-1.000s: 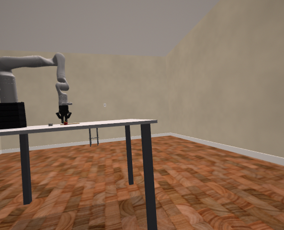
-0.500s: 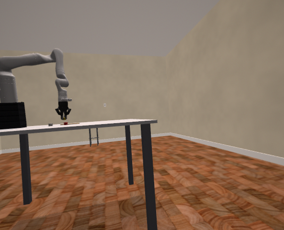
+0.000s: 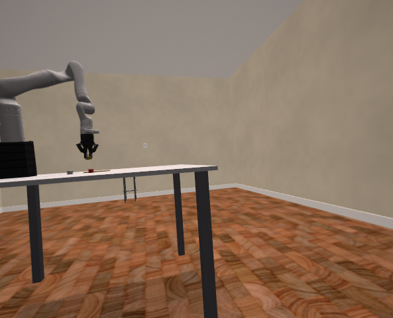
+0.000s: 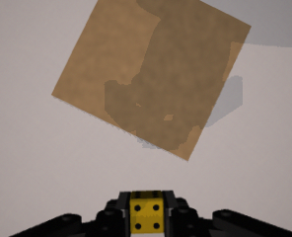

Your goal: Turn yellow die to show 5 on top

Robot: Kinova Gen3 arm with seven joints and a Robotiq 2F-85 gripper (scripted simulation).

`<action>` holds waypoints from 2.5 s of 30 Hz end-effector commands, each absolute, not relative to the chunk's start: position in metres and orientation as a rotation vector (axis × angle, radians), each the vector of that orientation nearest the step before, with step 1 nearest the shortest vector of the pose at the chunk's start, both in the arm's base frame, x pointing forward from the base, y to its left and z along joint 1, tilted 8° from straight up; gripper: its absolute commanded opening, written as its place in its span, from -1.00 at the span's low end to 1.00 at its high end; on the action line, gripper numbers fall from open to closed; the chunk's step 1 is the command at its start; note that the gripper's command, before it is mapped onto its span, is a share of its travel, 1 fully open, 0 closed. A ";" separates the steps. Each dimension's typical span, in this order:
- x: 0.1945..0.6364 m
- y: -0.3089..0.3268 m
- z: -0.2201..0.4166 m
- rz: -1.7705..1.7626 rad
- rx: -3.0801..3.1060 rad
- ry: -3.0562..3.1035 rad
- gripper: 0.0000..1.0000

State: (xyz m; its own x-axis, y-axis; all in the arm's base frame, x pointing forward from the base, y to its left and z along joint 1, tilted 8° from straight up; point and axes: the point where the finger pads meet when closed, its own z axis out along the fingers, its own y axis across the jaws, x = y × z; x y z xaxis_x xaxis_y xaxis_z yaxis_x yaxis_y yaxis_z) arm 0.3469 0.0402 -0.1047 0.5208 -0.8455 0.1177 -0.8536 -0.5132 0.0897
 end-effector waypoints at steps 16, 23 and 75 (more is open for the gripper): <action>0.351 0.048 -0.086 0.097 2.632 -1.469 -0.69; 0.351 0.048 -0.086 0.097 2.632 -1.469 -0.69; 0.372 0.003 -0.081 0.171 1.646 -2.571 -0.69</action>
